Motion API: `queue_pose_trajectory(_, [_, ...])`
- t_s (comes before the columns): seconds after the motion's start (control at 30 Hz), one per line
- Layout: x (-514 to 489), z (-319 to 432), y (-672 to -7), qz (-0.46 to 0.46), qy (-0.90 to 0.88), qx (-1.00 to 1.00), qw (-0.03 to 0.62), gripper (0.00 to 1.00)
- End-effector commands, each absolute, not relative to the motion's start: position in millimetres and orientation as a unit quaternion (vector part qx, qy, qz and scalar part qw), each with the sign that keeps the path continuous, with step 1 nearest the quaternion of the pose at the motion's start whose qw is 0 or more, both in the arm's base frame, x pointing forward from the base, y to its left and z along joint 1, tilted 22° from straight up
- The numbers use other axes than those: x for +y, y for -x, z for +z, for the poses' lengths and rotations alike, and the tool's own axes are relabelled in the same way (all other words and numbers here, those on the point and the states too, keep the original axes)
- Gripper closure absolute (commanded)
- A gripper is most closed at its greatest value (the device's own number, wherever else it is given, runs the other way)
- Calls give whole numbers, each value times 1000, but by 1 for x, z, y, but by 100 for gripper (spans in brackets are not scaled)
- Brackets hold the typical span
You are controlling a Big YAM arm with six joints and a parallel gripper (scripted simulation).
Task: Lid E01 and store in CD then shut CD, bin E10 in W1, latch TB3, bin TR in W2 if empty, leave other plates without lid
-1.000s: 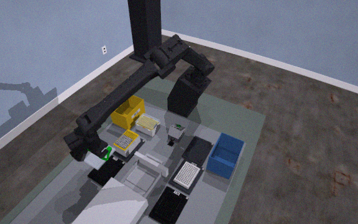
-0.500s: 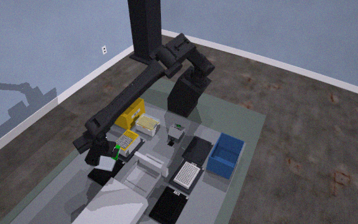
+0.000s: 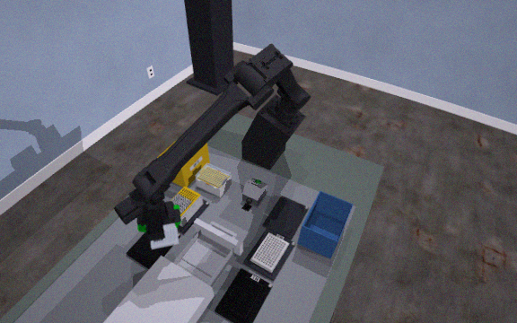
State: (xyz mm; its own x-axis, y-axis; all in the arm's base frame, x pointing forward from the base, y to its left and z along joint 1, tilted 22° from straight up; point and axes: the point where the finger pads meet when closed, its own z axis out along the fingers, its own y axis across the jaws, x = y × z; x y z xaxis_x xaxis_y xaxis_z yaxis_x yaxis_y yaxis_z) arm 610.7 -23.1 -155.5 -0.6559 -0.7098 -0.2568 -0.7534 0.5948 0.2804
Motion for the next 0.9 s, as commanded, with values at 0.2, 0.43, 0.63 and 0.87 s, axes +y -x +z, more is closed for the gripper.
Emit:
queue_pose_trajectory(0.2, [-29,-105,-639,142,538,821,127,100])
queue_pose_trajectory(0.43, [12,-108,-619,139,641,743,132,100])
queue_pose_trajectory(0.63, [26,-103,-613,126,711,676,145,100])
queue_pose_trajectory(0.87, [38,-99,-607,124,728,658,147,100])
